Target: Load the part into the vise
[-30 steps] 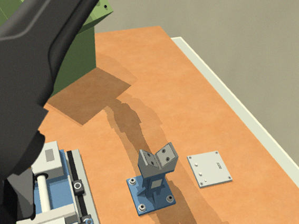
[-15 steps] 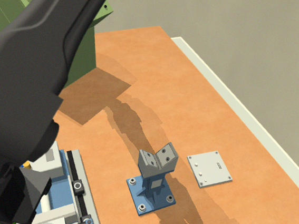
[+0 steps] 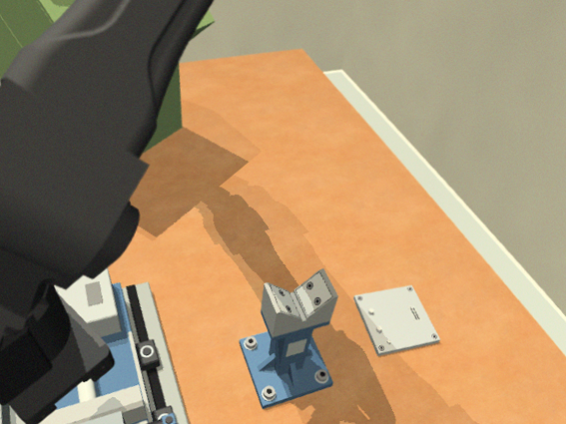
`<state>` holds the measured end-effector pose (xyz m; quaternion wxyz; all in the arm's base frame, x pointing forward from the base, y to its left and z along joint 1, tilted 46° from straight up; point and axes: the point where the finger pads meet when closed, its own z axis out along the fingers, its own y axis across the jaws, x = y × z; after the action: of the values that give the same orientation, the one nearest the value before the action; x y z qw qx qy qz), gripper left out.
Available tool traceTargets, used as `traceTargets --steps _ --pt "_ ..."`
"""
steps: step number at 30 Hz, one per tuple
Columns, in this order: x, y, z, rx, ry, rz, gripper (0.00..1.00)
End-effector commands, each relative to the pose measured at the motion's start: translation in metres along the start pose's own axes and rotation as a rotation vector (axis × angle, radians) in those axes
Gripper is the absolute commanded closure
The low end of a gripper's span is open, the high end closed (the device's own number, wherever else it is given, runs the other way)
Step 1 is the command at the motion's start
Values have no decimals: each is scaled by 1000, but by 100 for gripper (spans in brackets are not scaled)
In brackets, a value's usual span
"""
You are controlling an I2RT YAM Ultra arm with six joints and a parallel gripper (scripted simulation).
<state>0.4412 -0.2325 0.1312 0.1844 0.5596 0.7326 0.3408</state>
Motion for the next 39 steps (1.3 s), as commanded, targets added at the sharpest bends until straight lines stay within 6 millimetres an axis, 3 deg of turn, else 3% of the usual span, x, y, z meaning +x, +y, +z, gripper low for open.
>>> traceTargets --steps 1,6,10,39 --pt "-5 2 -14 -31 -64 182 100" --pt "7 4 -9 -34 -50 368 100" --pt "5 -1 -13 -40 -59 460 100" --pt "5 2 -14 -39 -58 467 100"
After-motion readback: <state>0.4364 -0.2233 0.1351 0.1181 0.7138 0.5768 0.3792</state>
